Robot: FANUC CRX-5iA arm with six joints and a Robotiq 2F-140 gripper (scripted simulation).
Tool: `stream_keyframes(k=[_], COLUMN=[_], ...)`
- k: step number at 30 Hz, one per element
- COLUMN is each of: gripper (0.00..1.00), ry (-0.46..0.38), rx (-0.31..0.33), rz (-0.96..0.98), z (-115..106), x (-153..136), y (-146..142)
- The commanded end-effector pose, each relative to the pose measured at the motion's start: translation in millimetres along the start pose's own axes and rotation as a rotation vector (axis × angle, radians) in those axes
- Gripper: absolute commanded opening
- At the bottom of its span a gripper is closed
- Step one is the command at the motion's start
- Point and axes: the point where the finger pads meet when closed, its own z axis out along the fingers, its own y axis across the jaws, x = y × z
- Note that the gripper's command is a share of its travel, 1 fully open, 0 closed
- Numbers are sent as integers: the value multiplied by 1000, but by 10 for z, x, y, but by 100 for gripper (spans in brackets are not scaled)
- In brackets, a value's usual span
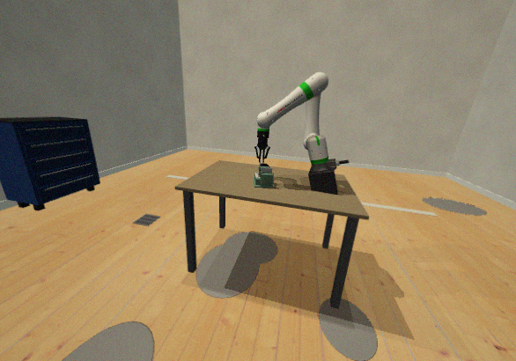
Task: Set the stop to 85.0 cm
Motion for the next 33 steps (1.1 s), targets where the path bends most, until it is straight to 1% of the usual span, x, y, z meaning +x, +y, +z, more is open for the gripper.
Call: stream_keyframes(k=[1, 15, 30, 33], gripper=[4, 4, 4, 4], ry=[0, 0, 0, 0], rx=[0, 0, 0, 0], rz=[0, 0, 0, 0], z=[13, 116, 362, 381], x=[0, 0, 0, 0], y=[-14, -80, -77, -68])
